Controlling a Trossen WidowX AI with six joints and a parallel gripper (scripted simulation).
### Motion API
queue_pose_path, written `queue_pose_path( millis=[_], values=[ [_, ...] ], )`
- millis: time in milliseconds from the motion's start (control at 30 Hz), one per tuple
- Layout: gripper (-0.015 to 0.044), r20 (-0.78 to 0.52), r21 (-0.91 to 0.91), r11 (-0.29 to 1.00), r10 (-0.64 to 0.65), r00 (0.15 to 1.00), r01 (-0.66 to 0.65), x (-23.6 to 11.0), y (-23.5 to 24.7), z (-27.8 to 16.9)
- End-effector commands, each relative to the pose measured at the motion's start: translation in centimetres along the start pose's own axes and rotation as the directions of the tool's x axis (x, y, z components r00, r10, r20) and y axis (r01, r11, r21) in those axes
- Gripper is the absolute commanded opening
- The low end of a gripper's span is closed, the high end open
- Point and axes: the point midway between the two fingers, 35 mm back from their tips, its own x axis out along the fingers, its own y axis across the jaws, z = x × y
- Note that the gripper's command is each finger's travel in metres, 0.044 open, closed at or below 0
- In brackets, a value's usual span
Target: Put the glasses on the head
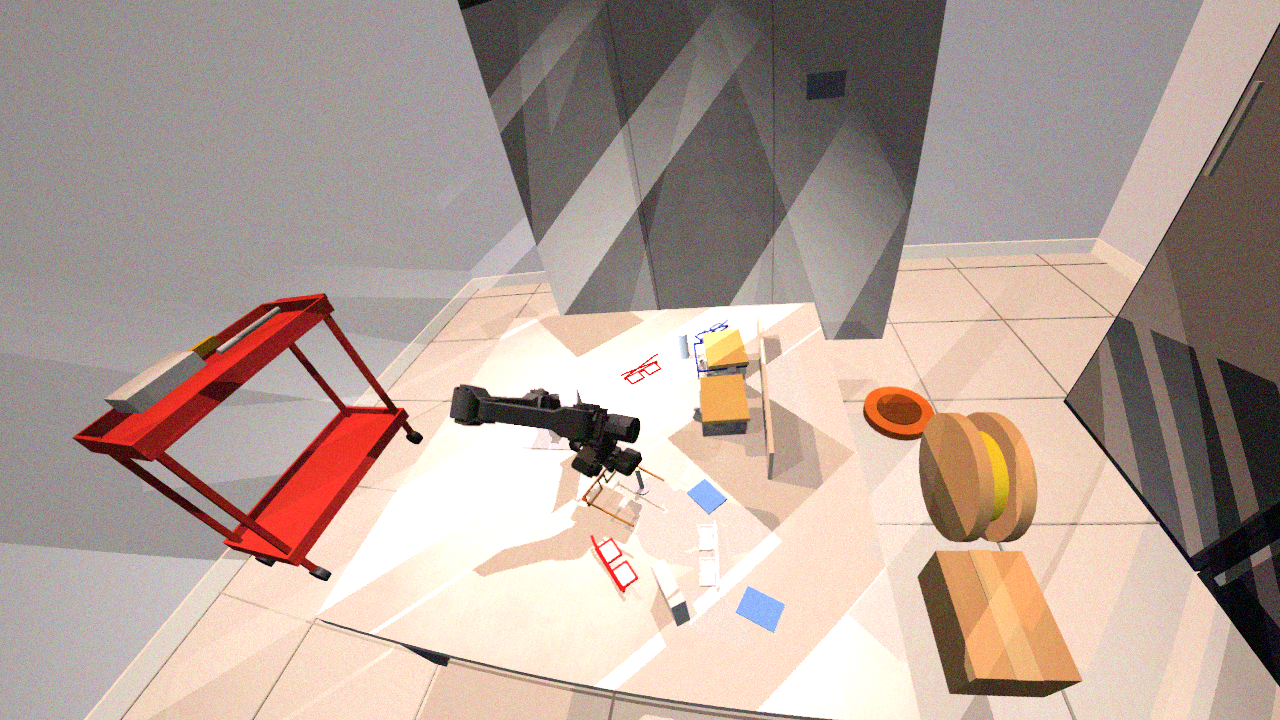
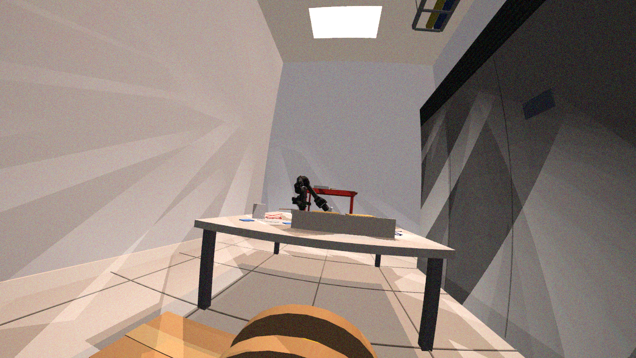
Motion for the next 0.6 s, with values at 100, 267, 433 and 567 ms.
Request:
queue_pose_path(
  millis=[100, 267, 433, 567],
  values=[
    [0.0000, -0.001, -0.004, 1.000, -0.003, 1.000, 0.003, 0.05, -0.26, 0.48],
    [0.0000, -0.001, -0.004, 1.000, -0.003, 1.000, 0.003, 0.05, -0.30, 0.50],
    [0.0000, -0.001, -0.004, 1.000, -0.003, 1.000, 0.003, 0.05, -0.30, 0.50],
    [0.0000, -0.001, -0.004, 1.000, -0.003, 1.000, 0.003, 0.05, -0.30, 0.50]
  ],
)
